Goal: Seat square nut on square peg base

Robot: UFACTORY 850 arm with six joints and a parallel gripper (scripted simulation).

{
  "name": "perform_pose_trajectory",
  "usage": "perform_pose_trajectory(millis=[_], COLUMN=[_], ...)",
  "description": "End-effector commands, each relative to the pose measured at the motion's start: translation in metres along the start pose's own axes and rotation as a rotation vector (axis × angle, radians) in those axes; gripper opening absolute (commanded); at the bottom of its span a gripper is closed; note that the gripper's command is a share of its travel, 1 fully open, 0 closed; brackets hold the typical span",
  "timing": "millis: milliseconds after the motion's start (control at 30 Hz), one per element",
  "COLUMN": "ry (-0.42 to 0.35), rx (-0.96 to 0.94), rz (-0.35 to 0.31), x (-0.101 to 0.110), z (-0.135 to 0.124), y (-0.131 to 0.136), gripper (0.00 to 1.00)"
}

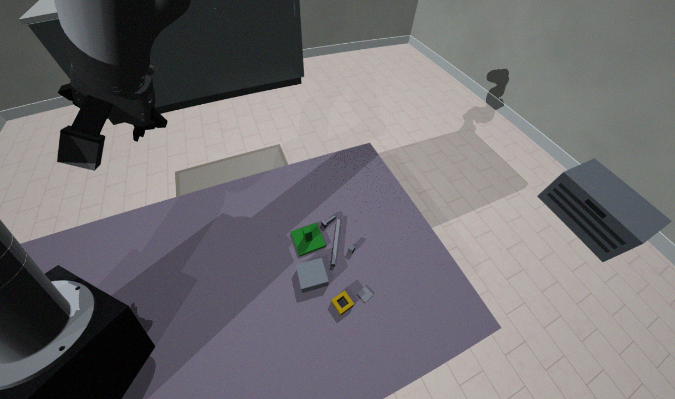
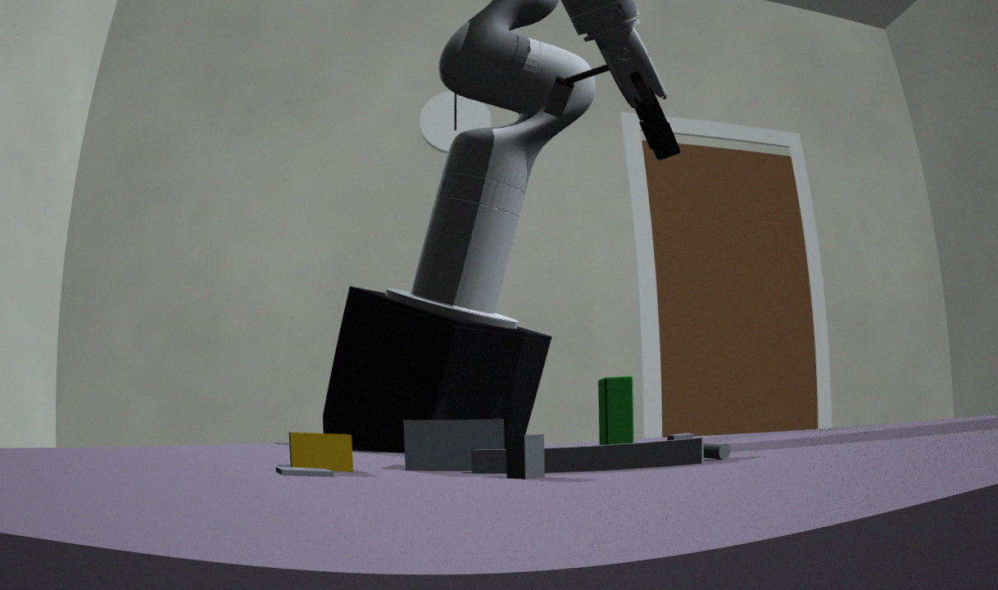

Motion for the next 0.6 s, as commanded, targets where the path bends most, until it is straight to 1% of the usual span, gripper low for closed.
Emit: perform_pose_trajectory(millis=[0, 100, 200, 300, 400, 467, 500, 567], ry=[-0.028, -0.054, -0.076, -0.09, -0.096, -0.096, -0.096, -0.094], rx=[-0.079, -0.178, -0.291, -0.414, -0.54, -0.54, -0.581, -0.66], rz=[0.073, 0.162, 0.257, 0.353, 0.443, 0.443, 0.471, 0.523], x=[0.008, 0.022, 0.034, 0.046, 0.057, 0.057, 0.064, 0.067], z=[-0.009, -0.008, 0.002, 0.019, 0.042, 0.042, 0.062, 0.076], y=[-0.049, -0.102, -0.147, -0.191, -0.232, -0.232, -0.269, -0.281], gripper=[0.6, 0.6, 0.6, 0.6, 0.6, 0.6, 0.6, 0.6])
Point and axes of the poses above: the point where the finger pads meet when closed, its own x axis back along the fingers, its own y axis across the jaws, z = x × y, the point moved 4 cm from there along x, back along the fingers, and after that the axes turned 1 degree about -x, right-handed, at the moved point
